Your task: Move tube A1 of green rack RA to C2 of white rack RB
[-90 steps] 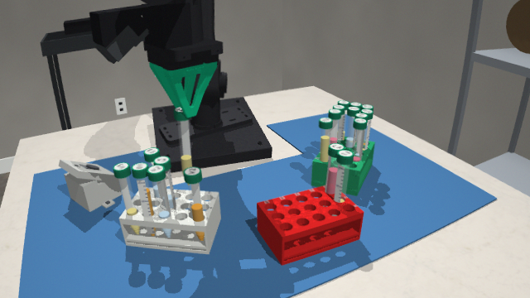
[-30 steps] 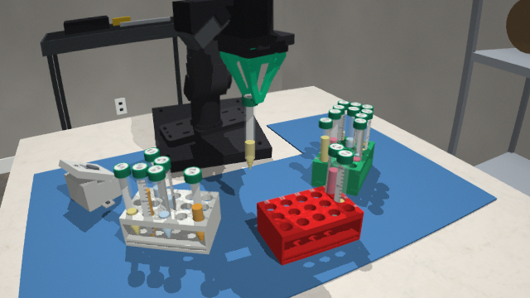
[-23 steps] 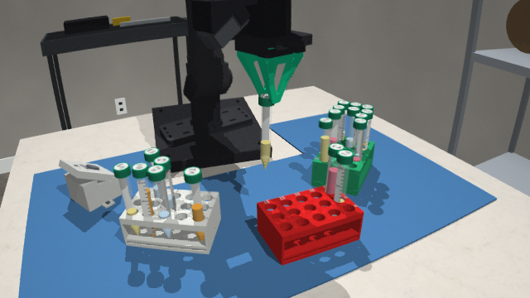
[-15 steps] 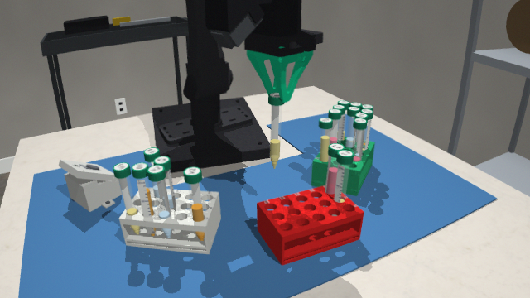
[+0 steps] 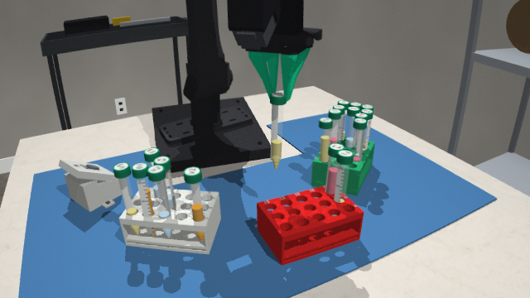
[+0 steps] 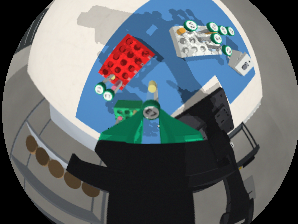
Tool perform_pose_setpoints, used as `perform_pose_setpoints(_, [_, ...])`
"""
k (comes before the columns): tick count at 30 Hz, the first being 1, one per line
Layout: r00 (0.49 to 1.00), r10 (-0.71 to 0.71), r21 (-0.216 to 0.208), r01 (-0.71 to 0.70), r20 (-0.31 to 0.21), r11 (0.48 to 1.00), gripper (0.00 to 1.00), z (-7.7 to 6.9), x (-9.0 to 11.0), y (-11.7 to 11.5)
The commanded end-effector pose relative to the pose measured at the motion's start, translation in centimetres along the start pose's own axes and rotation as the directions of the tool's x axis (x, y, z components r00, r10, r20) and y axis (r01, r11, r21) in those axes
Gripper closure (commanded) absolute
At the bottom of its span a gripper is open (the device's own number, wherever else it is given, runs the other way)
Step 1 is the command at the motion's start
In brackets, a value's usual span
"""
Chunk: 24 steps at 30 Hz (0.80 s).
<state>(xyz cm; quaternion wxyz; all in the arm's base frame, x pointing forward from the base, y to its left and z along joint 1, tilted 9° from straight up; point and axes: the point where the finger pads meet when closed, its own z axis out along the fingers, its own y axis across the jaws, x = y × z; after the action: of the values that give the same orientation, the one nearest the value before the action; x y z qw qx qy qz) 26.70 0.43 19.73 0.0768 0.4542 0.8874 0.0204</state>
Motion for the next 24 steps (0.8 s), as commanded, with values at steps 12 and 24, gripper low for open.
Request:
perform_pose_setpoints(12, [0.873,-0.487,-0.001,0.487,0.013,0.874,1.00,-0.31,-0.15,0.05])
perform_pose_setpoints(24, [0.666,-0.746,0.004,0.746,0.013,0.666,1.00,-0.31,-0.15,0.05])
